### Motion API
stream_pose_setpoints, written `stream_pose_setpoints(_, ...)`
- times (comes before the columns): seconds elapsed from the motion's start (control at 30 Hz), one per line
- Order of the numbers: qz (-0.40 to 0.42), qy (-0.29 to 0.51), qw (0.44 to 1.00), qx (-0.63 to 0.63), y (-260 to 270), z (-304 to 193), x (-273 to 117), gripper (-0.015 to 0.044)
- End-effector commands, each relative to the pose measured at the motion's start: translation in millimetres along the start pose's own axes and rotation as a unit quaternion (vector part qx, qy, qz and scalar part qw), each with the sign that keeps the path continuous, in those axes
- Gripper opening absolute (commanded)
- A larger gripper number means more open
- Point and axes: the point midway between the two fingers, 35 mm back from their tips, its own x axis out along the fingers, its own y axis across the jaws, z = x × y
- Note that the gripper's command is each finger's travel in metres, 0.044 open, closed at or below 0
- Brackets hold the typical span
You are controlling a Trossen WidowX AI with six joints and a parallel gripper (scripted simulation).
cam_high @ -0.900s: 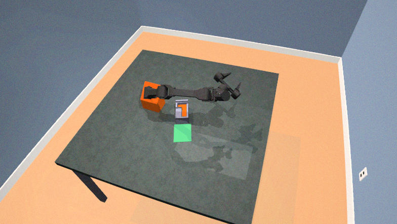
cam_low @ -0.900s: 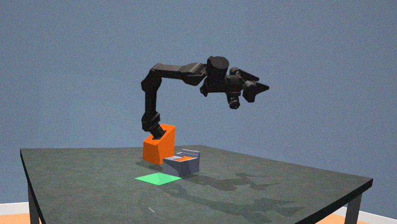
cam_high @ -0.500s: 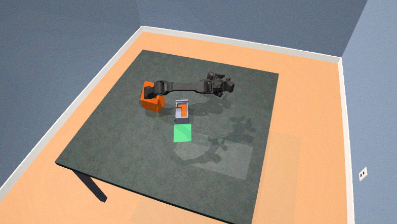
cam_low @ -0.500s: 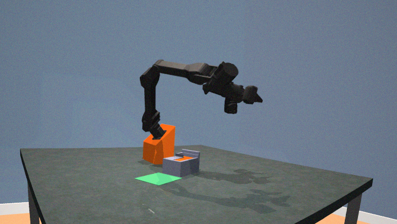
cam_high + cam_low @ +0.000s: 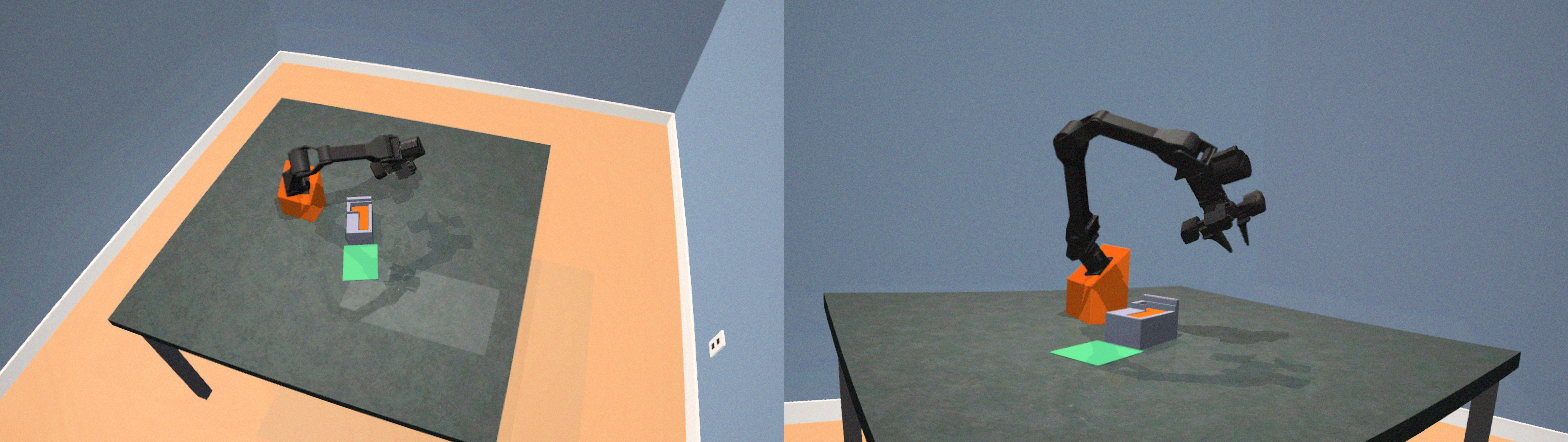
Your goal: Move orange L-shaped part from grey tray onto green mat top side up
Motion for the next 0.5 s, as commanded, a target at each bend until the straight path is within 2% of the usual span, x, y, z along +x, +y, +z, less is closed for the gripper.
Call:
stream_pose_setpoints(0.0,-0.140,-0.057,0.958,-0.245,-74.8,-14.4,6.0,0.0180)
stream_pose_setpoints(0.1,-0.211,-0.068,0.906,-0.360,-109.8,-16.7,4.4,0.0180)
stream_pose_setpoints(0.27,-0.323,-0.064,0.782,-0.529,-161.4,-14.9,-5.4,0.0180)
stream_pose_setpoints(0.33,-0.335,-0.062,0.765,-0.547,-166.8,-14.4,-7.0,0.0180)
stream_pose_setpoints(0.47,-0.335,-0.062,0.765,-0.547,-166.8,-14.4,-7.0,0.0180)
